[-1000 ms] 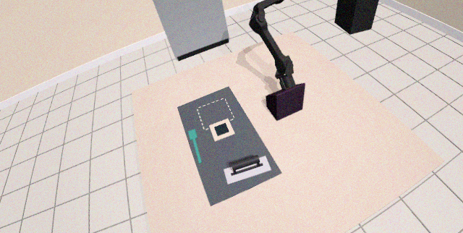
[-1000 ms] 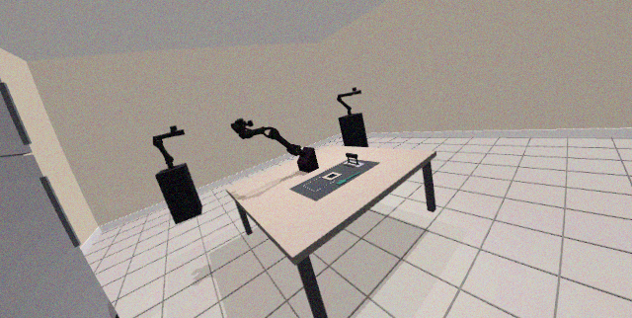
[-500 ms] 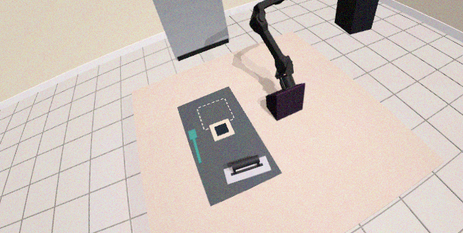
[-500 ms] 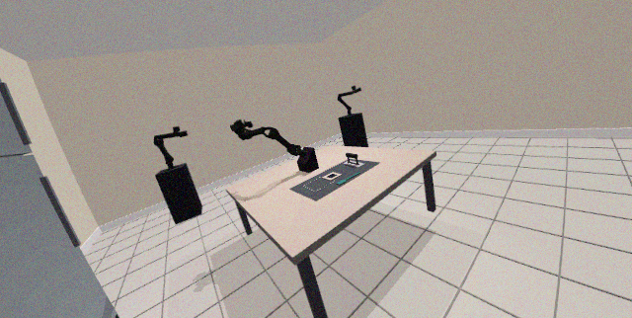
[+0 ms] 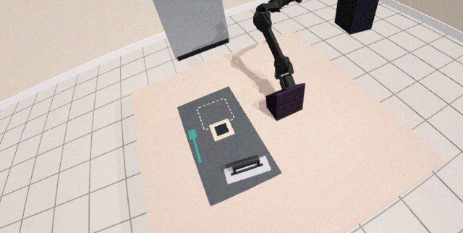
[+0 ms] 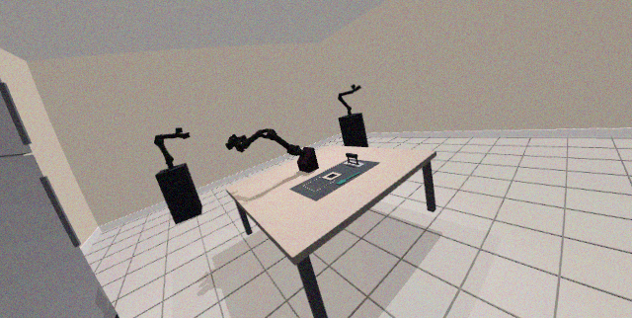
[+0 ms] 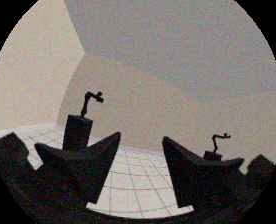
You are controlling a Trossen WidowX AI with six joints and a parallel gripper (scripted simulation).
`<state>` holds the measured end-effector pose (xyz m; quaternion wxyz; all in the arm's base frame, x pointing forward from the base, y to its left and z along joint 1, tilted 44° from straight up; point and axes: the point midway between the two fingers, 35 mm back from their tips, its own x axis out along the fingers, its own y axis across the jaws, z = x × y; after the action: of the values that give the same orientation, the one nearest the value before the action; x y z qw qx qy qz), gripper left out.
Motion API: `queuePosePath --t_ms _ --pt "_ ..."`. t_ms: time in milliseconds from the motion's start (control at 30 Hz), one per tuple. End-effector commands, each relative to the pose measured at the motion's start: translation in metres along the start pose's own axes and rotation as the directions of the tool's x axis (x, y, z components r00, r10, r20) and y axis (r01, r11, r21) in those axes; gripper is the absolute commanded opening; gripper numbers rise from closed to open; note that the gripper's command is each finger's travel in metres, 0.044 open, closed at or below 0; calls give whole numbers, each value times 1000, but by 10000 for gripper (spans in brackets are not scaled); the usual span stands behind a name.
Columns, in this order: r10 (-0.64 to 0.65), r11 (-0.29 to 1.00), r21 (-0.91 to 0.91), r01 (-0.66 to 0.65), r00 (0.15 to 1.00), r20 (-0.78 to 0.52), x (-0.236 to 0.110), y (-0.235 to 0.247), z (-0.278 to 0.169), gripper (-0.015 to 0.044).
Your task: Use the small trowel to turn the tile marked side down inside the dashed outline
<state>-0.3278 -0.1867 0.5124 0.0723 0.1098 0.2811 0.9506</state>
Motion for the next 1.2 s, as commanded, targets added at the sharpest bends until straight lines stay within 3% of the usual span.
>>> queuePosePath --t_ms 0,267,533,867,1167 --pt "88 996 2 -88 993 -73 -21 27 -21 270" --pt "285 957 8 -291 928 -241 -86 82 -69 270" --pt "460 874 43 -484 797 -392 -170 124 -107 270" --pt "626 716 120 -688 556 -547 -295 152 -138 270" --pt "707 535 216 -817 293 -644 -416 148 -148 270"
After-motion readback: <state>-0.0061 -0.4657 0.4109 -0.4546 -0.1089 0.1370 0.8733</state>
